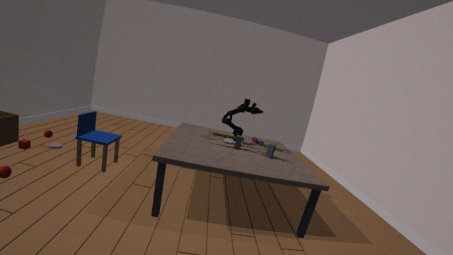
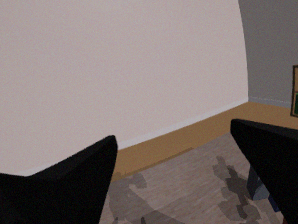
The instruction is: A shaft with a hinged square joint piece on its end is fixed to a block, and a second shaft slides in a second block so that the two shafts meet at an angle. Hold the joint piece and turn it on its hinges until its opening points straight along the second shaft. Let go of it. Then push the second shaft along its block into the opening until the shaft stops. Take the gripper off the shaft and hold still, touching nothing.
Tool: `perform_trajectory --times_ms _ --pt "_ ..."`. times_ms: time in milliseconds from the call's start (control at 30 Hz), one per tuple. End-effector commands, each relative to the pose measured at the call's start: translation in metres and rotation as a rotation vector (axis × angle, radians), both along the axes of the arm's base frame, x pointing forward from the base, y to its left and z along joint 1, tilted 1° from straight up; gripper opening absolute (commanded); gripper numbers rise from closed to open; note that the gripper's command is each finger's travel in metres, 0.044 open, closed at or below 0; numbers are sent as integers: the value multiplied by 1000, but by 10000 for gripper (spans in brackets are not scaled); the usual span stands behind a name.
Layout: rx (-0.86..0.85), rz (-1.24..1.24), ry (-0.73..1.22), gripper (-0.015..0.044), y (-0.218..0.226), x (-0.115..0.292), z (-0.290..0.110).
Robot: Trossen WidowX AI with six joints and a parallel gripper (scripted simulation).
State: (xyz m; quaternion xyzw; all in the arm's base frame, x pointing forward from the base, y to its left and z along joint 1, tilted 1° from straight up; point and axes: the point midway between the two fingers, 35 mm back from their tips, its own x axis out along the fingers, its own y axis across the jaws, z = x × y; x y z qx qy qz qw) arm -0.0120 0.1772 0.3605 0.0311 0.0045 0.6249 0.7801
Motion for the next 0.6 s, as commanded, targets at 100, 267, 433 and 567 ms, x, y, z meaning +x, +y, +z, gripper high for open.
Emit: perform_trajectory --times_ms 100,267,433,567 --pt "-6 -6 -10 440 1 1 0" --pt "-58 -49 -79 440 10 6 -2" --pt "-127 -92 -137 440 19 14 -7" --pt "-191 -126 -173 440 26 22 -12"
